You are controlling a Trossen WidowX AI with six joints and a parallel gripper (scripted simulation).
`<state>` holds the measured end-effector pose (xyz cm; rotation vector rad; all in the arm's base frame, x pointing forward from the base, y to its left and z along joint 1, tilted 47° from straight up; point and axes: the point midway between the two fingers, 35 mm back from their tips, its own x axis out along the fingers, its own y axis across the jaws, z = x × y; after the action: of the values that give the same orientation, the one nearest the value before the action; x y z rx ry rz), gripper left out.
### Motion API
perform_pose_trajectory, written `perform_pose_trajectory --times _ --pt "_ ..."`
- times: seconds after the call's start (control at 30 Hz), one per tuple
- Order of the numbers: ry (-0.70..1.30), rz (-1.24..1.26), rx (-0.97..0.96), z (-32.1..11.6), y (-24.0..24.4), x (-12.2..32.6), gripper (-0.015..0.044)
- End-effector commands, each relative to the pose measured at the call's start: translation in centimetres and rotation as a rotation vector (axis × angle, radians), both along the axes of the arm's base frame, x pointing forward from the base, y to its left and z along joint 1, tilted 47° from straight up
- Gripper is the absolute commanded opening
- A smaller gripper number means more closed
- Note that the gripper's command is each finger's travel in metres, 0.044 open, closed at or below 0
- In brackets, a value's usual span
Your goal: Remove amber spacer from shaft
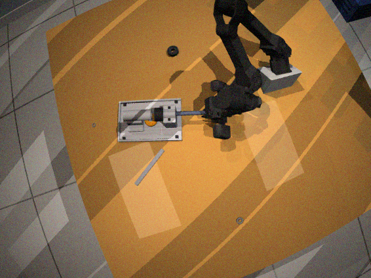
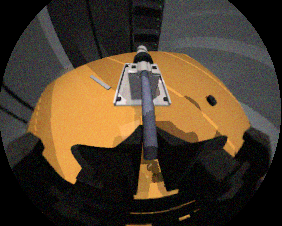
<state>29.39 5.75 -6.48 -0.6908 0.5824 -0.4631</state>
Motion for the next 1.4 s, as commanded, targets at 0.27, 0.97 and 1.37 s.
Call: perform_pose_trajectory --times 0.27,0.97,1.37 --pt "-0.003 0.000 0.000 0.1 0.0 0.5 0.0000" --pt "-0.003 0.000 0.000 0.3 -0.1 1.2 0.0000" --pt "-0.003 0.000 -0.001 0.4 -0.1 1.6 0.0000"
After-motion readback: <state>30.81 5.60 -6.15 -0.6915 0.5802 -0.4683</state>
